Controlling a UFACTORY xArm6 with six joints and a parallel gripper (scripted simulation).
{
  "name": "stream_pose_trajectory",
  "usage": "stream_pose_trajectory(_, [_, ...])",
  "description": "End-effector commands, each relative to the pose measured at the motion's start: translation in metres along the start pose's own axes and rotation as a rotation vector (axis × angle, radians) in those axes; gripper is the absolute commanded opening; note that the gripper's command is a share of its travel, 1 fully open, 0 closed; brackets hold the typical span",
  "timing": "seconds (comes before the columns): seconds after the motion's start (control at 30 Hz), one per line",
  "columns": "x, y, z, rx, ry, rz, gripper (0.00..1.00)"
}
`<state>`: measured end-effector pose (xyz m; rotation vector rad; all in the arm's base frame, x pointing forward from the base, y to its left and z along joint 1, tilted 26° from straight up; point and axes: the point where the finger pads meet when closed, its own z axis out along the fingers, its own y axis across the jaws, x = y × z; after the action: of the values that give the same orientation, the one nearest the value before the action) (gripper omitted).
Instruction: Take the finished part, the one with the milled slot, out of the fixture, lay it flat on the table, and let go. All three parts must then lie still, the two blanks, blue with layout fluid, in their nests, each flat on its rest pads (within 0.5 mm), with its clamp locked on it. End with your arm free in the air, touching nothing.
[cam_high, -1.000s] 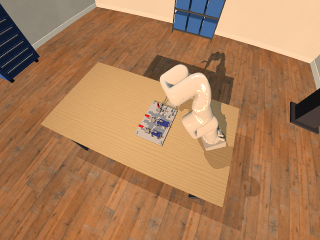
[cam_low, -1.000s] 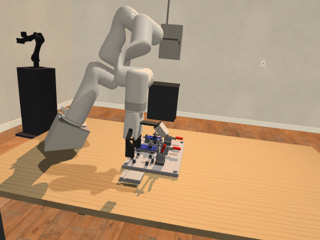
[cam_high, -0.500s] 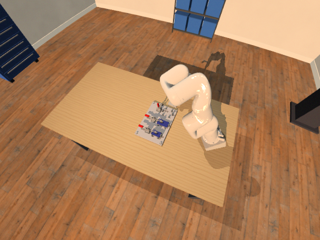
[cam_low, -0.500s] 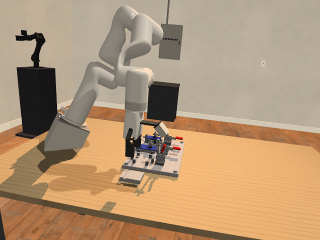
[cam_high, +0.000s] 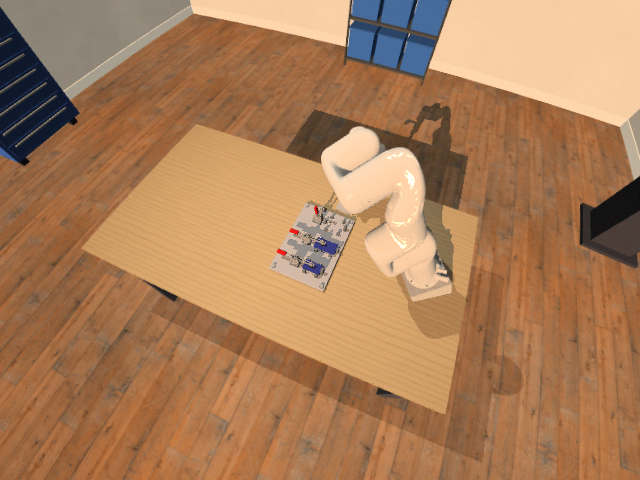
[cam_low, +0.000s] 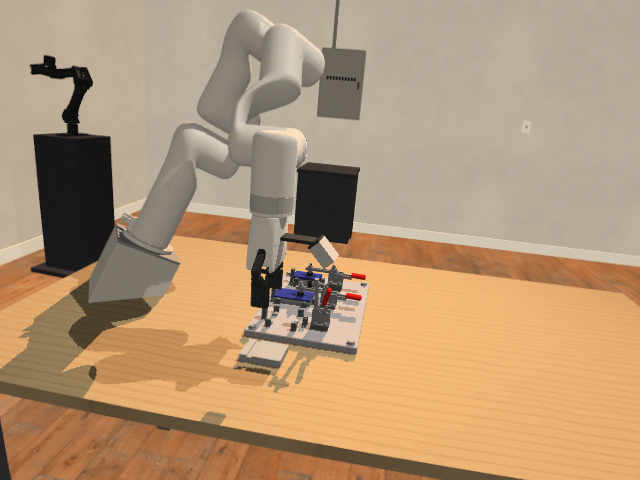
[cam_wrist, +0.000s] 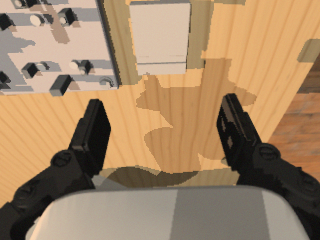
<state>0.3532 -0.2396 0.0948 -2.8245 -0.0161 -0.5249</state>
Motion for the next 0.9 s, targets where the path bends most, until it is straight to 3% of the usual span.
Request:
stream_pose_trajectory(0.0, [0.001,0.001,-0.012,-0.003,0.002,-0.001,0.95])
stream_pose_trajectory(0.6, [0.001,0.001,-0.067,-0.003,0.002,-0.001,0.95])
stream_pose_trajectory(0.87, [0.001,0.001,-0.078,-0.003,0.002,-0.001,0.95])
